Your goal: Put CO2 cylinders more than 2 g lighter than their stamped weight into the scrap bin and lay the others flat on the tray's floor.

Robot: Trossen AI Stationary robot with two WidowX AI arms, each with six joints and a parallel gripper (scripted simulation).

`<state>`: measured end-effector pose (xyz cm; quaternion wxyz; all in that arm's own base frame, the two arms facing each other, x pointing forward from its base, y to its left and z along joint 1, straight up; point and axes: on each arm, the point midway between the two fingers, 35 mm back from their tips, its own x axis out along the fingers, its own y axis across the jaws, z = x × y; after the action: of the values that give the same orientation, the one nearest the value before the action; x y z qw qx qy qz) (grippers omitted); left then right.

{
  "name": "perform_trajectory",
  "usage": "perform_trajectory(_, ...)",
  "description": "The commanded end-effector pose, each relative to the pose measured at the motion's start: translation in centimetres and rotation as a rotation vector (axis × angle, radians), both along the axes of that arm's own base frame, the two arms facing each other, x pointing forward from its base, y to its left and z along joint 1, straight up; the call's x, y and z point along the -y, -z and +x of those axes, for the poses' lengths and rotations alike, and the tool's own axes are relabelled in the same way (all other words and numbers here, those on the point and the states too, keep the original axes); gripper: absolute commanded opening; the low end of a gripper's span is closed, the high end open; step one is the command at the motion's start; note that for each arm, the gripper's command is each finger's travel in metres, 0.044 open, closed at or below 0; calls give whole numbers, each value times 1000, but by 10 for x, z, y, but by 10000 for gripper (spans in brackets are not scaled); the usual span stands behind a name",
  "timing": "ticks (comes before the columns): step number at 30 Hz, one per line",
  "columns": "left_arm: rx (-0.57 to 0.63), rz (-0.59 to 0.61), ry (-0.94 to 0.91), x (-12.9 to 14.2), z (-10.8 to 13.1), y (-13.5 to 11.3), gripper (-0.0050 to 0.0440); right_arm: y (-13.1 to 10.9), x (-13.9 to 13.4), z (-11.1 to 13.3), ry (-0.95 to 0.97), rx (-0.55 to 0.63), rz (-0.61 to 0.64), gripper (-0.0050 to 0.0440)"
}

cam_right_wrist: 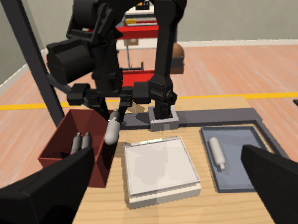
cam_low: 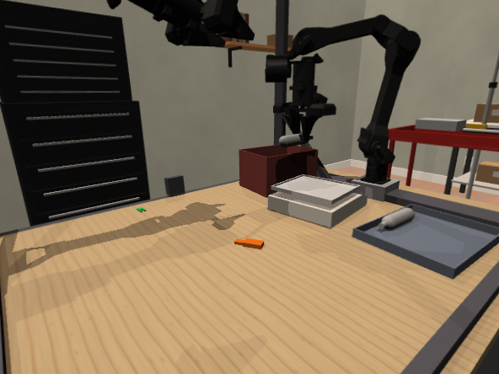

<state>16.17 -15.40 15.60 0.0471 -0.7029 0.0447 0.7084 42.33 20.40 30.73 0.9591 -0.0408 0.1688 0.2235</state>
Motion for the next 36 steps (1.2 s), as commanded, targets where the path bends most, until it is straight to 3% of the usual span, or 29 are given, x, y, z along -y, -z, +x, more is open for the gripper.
perform_trajectory(1,25,-13,-3,11,1,-7,-50,-9,-49,11,-83,-35,-19,440)
perform_trajectory(7,28,-17,-93,12,-3,-11,-50,17,-123,9,-206,-122,-75,440)
perform_trajectory(11,31,-22,-170,11,-4,-14,-50,22,-152,5,-251,-139,-91,440)
perform_trajectory(17,35,-26,-183,15,-3,-14,-50,29,-158,6,-257,-153,-101,440)
perform_trajectory(20,51,-45,-206,28,-4,-17,-50,29,-157,7,-255,-153,-101,440)
perform_trajectory(27,37,-88,-196,87,-23,-19,-50,23,-156,5,-255,-142,-94,440)
perform_trajectory(36,21,-23,-179,108,-36,-5,-50,26,-155,4,-255,-150,-97,440)
